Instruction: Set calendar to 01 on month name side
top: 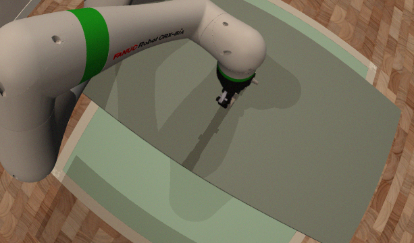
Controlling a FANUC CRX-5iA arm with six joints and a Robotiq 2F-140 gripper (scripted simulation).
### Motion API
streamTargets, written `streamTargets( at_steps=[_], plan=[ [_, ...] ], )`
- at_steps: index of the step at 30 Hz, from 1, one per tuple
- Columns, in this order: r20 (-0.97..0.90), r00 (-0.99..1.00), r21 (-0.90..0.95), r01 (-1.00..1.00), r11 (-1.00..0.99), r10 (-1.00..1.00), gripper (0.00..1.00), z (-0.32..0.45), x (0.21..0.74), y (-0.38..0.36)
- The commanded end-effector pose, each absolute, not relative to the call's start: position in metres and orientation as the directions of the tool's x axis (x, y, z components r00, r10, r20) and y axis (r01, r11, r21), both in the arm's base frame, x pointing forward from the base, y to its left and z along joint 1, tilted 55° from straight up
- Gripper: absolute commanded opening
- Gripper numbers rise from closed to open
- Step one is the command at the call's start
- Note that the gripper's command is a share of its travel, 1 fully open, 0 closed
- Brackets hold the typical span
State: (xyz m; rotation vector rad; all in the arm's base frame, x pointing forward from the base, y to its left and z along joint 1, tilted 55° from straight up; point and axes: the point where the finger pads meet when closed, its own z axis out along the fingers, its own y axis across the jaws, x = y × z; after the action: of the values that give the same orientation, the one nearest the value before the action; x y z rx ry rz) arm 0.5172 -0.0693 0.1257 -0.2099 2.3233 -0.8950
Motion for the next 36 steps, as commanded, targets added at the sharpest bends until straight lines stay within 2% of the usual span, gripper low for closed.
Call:
streamTargets(
  at_steps=[1,30,36],
  plan=[
    [-0.504,-0.787,-0.650,0.074,0.756,-0.356,0.16,0.1257,0.5172,-0.0691],
    [-0.504,-0.787,-0.650,0.074,0.756,-0.356,0.16,0.1257,0.5172,-0.0691],
    [-0.504,-0.787,-0.650,0.074,0.756,-0.356,0.21,0.1257,0.5172,-0.0691]
  ],
)
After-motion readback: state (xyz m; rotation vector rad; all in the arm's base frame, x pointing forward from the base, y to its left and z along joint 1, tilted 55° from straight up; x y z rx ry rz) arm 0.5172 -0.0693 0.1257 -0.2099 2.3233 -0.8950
